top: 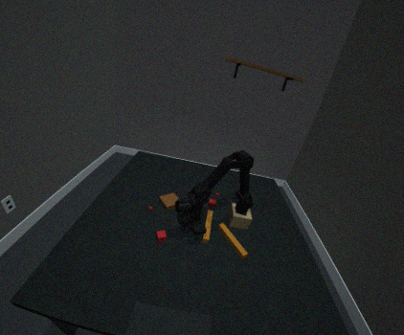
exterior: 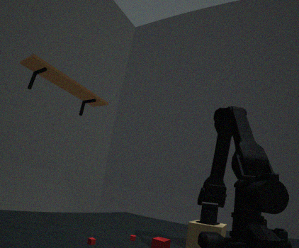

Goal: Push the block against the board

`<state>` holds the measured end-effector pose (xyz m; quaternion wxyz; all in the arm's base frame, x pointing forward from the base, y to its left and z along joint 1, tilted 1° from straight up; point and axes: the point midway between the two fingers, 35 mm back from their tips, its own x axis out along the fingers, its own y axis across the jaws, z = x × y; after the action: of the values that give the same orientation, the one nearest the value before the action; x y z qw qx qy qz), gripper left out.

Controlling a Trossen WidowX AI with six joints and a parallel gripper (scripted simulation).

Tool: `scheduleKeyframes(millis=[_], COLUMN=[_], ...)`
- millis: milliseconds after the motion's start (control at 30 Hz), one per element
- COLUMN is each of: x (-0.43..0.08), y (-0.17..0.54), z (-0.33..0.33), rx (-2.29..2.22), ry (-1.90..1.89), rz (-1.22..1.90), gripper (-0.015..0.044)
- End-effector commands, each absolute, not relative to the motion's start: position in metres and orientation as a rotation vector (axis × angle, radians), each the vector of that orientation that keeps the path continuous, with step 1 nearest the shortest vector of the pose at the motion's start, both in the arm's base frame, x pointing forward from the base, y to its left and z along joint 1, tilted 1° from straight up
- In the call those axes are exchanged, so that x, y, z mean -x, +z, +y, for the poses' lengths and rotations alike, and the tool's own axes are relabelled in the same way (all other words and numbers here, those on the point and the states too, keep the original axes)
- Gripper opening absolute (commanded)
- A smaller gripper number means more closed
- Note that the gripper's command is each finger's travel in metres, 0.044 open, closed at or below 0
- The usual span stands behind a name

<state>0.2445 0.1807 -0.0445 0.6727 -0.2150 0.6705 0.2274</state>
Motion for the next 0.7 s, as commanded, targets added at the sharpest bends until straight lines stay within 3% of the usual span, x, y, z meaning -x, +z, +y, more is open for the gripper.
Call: scheduleKeyframes(millis=[0, 667], x=[-0.239, -0.253], y=[-0.044, -0.044], z=[0.177, 0.187], rx=[0.484, 0.484], ry=[0.519, 0.519], rz=[1.510, 1.509], gripper=[0.0000, 0.0000])
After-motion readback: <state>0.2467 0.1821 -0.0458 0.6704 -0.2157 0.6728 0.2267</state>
